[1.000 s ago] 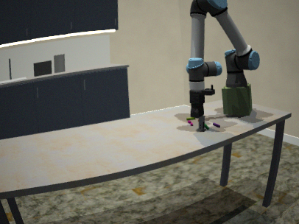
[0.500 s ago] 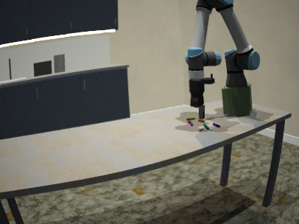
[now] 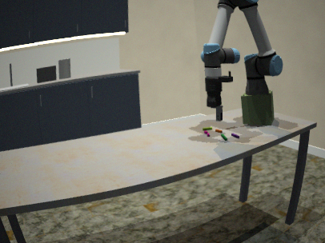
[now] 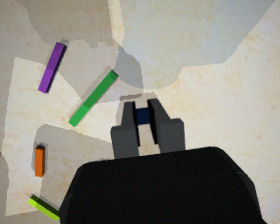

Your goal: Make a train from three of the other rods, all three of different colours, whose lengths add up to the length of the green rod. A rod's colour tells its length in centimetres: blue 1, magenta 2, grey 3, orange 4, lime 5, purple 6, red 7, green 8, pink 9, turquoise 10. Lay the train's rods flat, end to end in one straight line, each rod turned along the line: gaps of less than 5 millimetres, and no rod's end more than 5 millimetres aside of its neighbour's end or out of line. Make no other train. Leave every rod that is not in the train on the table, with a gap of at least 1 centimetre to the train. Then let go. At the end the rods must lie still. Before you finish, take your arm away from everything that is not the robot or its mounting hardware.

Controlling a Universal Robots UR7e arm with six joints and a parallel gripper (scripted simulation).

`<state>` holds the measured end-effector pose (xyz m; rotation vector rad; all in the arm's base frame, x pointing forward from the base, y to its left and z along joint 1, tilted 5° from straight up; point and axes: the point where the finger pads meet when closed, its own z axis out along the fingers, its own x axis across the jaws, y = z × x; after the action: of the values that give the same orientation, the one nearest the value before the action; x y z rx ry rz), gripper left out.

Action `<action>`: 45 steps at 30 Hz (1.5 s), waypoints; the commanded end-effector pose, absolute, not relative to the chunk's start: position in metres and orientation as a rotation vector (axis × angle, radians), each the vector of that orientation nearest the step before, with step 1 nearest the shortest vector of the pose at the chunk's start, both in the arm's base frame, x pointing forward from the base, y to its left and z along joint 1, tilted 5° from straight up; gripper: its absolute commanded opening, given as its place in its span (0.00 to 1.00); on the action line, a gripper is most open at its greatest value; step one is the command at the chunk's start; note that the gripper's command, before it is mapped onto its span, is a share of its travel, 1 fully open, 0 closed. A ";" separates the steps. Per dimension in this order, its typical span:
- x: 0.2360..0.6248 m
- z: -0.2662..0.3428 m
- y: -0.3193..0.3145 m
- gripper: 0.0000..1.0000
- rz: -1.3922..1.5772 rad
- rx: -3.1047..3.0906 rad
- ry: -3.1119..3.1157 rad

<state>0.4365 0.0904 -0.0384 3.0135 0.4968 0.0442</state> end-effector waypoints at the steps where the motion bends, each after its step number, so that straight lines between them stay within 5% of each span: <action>1: 0.436 -0.036 0.091 0.24 0.044 3.014 0.497; 19: 0.437 -0.034 0.067 0.24 0.044 3.018 0.482; 45: 0.377 -0.019 -0.151 0.24 0.052 3.040 0.324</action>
<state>0.3937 -0.1193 -0.0213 3.0394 0.3497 0.0483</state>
